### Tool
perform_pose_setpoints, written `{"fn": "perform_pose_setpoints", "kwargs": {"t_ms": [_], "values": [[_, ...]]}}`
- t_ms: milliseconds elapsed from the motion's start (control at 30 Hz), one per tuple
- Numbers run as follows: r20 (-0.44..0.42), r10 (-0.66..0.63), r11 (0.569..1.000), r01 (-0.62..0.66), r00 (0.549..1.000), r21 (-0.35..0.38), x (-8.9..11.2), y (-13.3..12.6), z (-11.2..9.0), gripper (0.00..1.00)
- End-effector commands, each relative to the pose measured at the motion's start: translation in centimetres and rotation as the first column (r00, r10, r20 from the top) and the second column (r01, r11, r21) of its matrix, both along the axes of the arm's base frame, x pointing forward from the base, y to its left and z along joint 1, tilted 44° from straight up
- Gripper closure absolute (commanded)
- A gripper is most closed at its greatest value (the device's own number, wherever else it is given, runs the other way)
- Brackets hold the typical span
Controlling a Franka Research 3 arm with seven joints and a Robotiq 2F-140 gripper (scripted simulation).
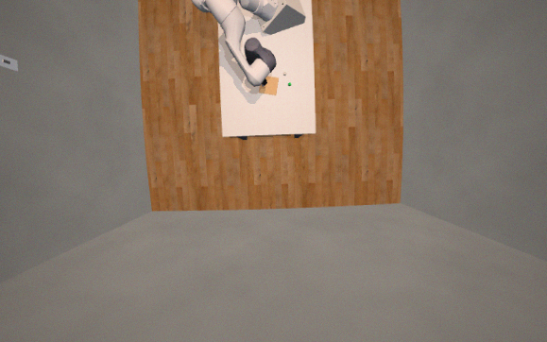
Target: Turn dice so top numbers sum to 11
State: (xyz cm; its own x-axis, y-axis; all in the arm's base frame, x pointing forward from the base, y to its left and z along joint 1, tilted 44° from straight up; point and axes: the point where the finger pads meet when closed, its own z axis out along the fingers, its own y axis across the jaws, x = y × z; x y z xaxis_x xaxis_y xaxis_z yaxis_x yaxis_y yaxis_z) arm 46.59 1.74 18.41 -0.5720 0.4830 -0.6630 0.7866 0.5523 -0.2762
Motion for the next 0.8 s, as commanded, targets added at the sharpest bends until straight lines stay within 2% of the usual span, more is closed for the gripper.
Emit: {"fn": "perform_pose_setpoints", "kwargs": {"t_ms": [0,767], "values": [[-0.011,0.064,0.998,-0.063,0.998,0.023,-0.28,-3.20,1.37,0.00],[-0.013,0.063,0.998,-0.063,0.998,0.024,-0.40,-3.42,1.40,0.00]]}}
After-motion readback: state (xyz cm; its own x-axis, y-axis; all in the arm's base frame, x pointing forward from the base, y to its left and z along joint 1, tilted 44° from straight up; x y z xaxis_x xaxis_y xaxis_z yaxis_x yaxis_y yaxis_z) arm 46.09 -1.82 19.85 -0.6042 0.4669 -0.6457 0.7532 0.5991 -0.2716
